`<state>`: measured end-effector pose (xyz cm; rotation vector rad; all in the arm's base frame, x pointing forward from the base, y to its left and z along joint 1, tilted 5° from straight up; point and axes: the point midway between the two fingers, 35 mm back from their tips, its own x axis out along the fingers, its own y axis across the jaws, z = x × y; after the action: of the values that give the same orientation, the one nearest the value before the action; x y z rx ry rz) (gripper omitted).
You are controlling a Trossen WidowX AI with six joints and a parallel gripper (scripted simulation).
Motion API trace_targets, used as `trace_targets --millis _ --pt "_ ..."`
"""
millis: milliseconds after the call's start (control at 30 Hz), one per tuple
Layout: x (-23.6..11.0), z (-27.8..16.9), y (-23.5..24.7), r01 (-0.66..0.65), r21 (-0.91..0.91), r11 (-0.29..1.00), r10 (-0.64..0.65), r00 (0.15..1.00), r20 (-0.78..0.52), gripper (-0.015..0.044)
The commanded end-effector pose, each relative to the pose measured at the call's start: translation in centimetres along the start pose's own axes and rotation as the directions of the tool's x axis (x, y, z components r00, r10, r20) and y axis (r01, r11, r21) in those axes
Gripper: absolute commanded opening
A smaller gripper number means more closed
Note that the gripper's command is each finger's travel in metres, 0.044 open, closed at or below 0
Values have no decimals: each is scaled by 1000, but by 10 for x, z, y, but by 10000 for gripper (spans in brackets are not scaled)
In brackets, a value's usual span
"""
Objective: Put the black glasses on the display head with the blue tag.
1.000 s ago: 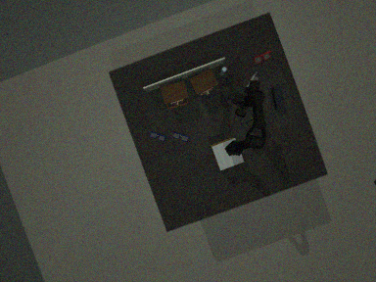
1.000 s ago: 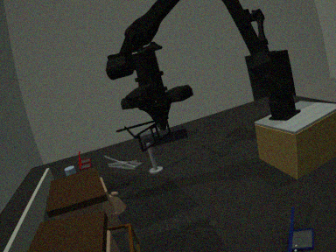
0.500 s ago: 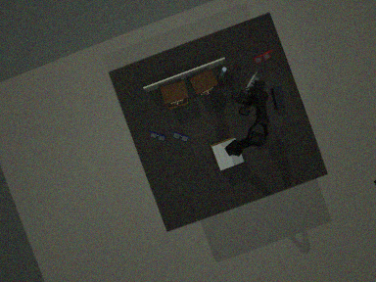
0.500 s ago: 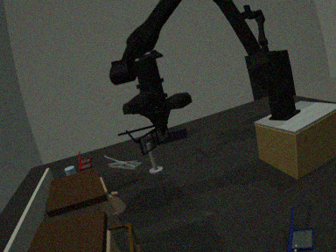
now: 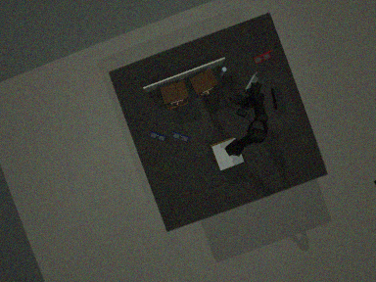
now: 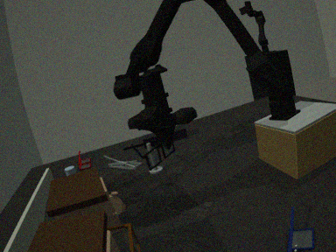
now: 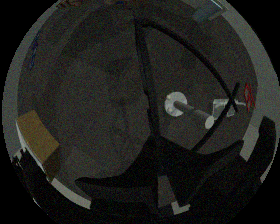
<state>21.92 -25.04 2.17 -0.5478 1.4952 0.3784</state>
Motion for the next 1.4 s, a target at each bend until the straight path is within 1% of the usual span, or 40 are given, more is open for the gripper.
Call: trace_targets --millis 0,1367 --pt "1 5 4 -2 1 1000 2 1000 4 0" --pt "1 30 19 -3 2 1000 3 1000 6 0"
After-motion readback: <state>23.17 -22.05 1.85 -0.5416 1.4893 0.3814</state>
